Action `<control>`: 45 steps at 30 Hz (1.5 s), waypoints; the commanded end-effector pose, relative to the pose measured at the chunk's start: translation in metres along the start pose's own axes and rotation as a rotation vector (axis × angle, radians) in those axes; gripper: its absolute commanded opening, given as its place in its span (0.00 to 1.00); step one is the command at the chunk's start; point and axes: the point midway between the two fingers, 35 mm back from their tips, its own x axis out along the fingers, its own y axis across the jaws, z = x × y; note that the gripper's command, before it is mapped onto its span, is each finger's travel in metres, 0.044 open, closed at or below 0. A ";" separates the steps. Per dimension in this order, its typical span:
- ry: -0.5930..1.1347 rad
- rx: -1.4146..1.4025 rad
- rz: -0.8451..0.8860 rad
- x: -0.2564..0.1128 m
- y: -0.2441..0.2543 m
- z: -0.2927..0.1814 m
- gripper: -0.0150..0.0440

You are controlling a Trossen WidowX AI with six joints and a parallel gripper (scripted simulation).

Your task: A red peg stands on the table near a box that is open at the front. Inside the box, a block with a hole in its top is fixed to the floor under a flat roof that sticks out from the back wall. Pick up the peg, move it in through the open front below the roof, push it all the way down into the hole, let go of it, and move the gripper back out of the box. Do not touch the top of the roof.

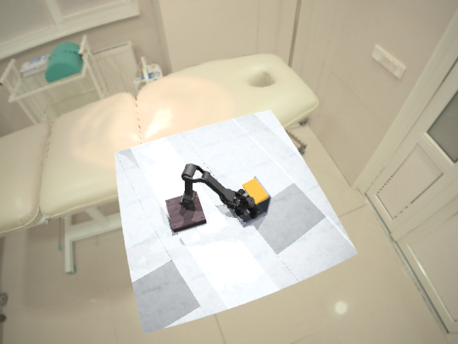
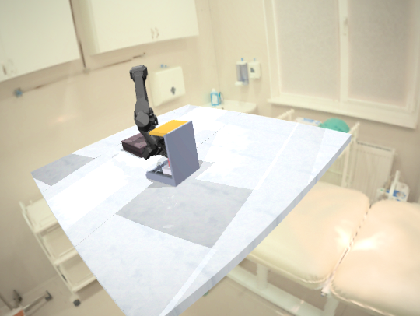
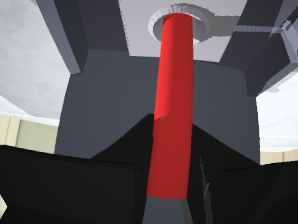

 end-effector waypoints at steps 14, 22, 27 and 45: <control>-0.024 0.019 -0.010 0.005 -0.002 0.010 0.25; -0.024 0.019 -0.010 0.005 -0.002 0.010 0.25; 0.001 -0.001 0.000 0.001 0.000 0.000 0.34; -0.007 0.004 -0.002 -0.012 0.001 -0.005 0.63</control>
